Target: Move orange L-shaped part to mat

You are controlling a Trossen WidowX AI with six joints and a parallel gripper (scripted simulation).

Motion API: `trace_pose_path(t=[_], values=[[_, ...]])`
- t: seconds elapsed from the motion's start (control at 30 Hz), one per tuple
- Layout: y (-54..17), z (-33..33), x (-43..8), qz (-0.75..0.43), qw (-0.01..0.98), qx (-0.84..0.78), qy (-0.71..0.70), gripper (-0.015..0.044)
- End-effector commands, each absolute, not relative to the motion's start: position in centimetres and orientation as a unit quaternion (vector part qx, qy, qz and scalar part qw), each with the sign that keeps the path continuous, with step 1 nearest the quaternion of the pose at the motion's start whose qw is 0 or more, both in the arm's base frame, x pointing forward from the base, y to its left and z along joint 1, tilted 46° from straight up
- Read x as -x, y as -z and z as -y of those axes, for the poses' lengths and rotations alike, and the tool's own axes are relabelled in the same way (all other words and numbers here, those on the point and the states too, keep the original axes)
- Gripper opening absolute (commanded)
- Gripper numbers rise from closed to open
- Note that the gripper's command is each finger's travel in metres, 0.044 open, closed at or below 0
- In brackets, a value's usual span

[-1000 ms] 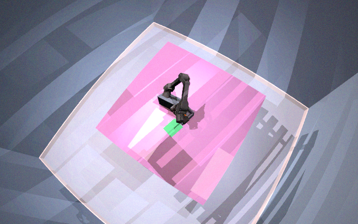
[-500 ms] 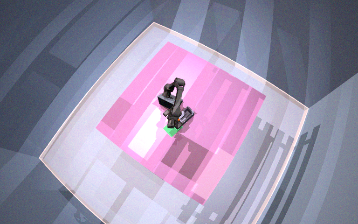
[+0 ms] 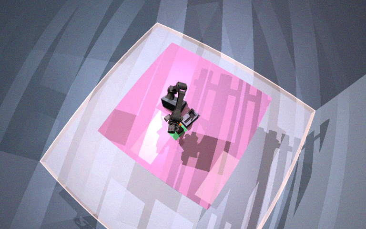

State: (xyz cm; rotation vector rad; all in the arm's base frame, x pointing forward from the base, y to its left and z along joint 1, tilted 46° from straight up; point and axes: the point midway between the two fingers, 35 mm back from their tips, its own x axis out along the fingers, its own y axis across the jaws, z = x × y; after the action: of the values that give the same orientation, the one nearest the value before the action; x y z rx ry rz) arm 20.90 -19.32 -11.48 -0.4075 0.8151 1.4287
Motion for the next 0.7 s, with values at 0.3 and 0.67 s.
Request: trace_pose_path(t=[0.3,0.67], values=[[13.0,17.9,-20.7,-0.36,0.661,0.181,-0.633,0.0],[14.2,16.6,-20.6,-0.36,0.661,0.181,-0.633,0.0]])
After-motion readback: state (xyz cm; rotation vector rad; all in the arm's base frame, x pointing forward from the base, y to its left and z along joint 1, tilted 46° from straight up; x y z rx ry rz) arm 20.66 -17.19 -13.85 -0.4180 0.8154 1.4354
